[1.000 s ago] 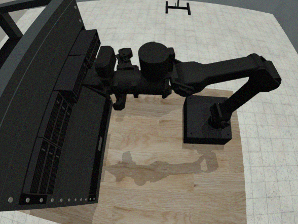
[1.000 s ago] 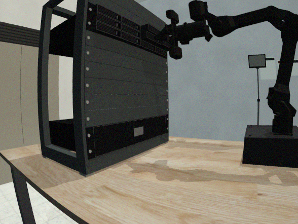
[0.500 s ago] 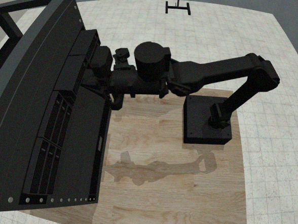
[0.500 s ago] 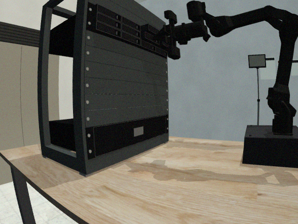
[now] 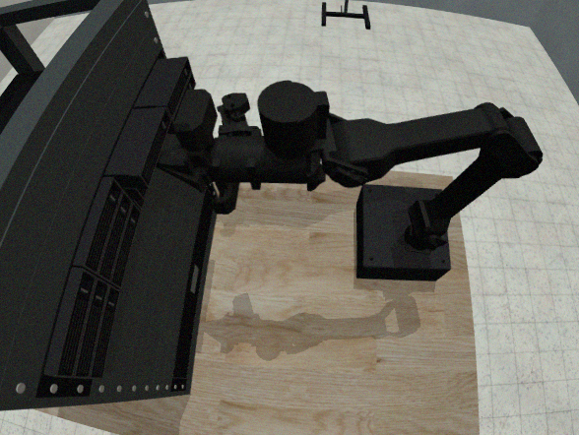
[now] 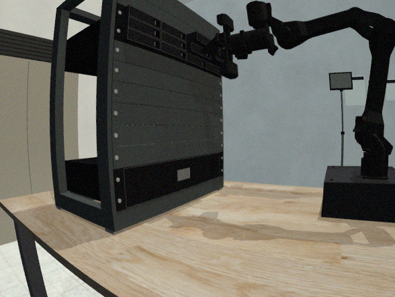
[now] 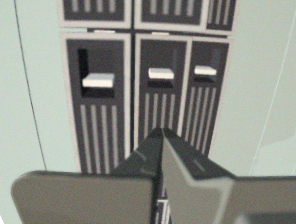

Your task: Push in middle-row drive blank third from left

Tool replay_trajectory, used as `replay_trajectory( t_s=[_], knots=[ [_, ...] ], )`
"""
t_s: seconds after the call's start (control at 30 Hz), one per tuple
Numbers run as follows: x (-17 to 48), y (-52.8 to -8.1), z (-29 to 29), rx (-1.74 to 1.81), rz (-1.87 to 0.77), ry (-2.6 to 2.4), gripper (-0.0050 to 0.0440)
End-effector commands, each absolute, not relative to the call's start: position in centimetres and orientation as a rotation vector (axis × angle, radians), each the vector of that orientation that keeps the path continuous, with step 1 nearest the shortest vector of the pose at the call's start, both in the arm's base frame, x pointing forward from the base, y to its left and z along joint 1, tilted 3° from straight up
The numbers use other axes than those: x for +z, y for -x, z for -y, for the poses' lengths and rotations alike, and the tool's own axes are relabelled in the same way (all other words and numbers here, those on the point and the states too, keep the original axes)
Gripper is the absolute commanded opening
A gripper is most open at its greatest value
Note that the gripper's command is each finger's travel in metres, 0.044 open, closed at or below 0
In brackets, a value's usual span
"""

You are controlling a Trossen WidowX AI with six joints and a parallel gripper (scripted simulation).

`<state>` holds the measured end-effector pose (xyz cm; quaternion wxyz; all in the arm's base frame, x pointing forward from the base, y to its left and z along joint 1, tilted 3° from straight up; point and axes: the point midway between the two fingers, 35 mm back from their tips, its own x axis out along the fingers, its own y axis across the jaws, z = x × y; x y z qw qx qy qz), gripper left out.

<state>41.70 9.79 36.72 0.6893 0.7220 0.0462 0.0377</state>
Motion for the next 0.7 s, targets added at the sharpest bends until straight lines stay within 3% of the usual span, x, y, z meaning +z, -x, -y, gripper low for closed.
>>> replay_trajectory(
  t_s=[0.0,0.67],
  knots=[
    [38.12,-41.92,-9.69,0.11,-0.077,-1.624,-0.005],
    [38.21,-42.31,-9.74,0.11,-0.077,-1.624,-0.005]
  ],
)
